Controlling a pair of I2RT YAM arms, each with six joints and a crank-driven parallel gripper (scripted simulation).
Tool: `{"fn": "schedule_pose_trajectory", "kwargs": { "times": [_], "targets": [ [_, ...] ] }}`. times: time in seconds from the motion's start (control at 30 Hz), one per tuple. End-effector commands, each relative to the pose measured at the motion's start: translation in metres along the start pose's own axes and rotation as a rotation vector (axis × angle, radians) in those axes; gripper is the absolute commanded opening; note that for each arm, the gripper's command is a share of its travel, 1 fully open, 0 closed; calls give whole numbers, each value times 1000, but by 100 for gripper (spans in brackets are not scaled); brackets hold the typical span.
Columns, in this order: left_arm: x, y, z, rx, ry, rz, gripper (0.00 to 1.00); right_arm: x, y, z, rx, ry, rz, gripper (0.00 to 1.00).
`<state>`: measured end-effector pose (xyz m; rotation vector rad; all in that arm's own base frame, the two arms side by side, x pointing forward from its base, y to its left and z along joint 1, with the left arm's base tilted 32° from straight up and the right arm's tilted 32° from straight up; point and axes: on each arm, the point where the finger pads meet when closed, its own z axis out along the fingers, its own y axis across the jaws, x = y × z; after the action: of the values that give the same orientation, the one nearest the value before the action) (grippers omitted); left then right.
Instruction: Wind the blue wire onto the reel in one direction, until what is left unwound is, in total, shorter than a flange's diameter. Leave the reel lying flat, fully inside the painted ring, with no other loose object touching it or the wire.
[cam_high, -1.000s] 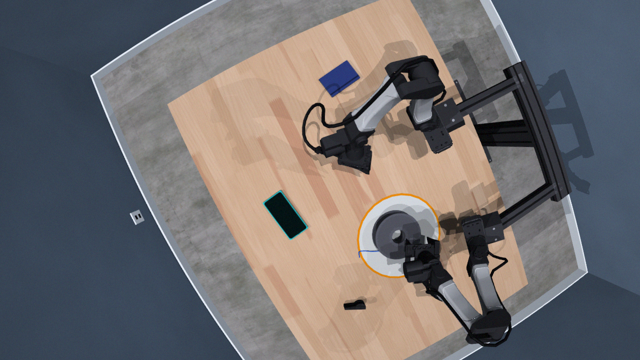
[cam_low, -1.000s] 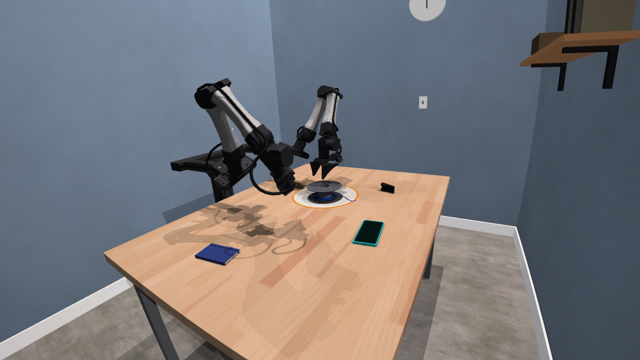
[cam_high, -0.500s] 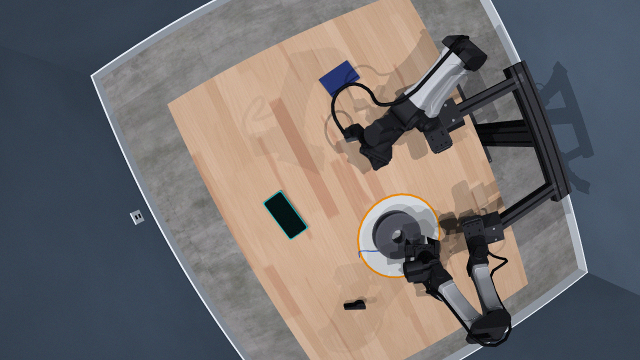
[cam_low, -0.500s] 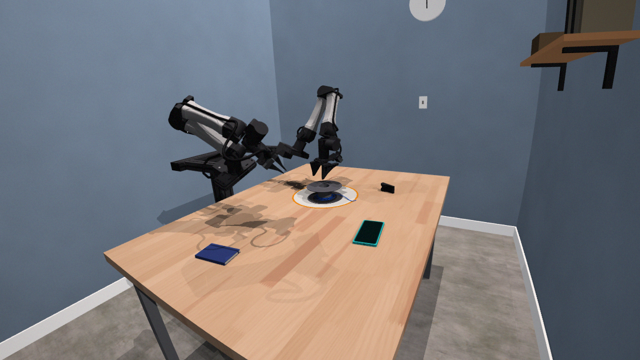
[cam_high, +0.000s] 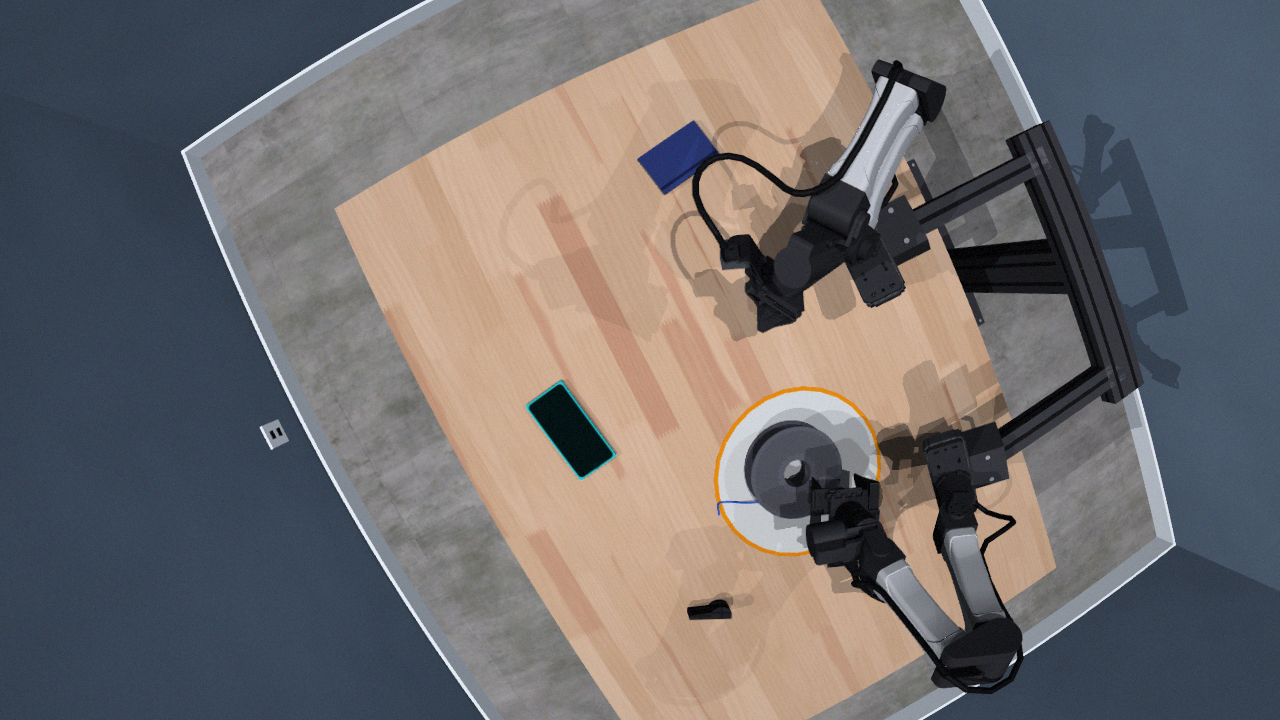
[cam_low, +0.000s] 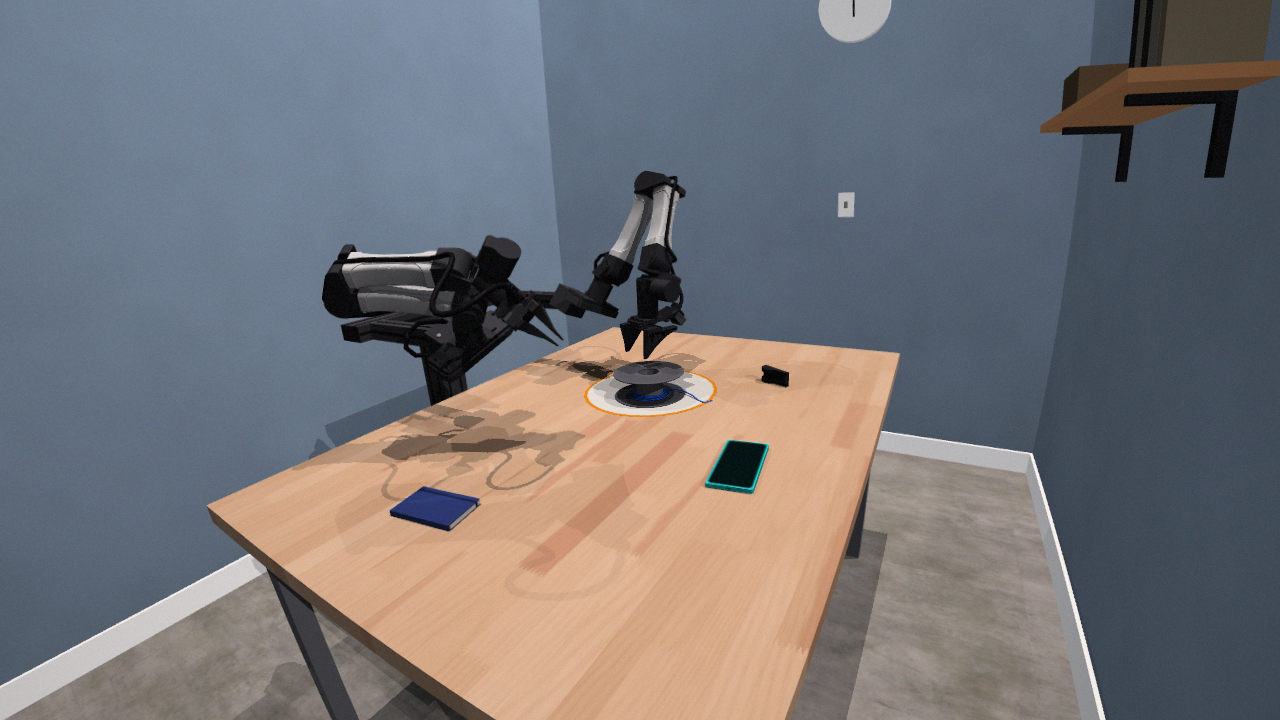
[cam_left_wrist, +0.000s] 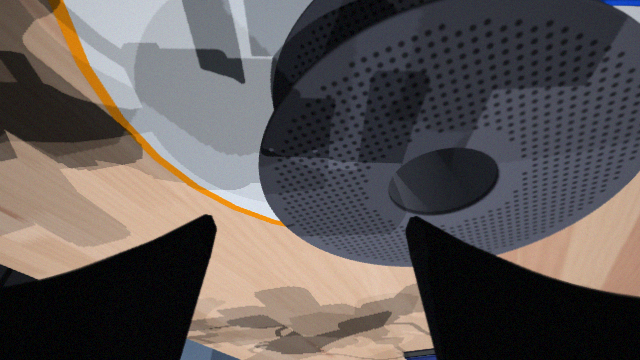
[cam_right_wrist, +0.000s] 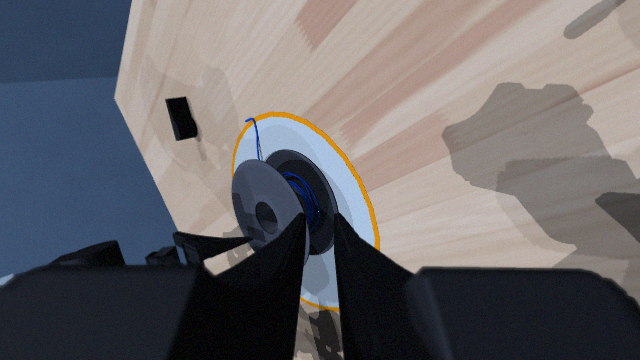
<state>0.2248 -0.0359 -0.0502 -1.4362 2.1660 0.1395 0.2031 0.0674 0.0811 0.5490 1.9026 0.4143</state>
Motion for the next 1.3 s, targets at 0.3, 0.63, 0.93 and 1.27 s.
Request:
{"fn": "schedule_pose_trajectory", "kwargs": {
  "times": [0.3,0.63,0.93,1.27],
  "targets": [
    [-1,-5,-5,22,-6,-6,97,0,-9,4,79,-44,3,15],
    [11,-14,-1,22,-6,-6,97,-5,3,5,79,-44,3,15],
    [12,-18,6,22,-6,-6,97,-5,3,5,79,-44,3,15],
    [9,-17,18,22,-6,-6,97,-5,3,5,79,-44,3,15]
  ]
}}
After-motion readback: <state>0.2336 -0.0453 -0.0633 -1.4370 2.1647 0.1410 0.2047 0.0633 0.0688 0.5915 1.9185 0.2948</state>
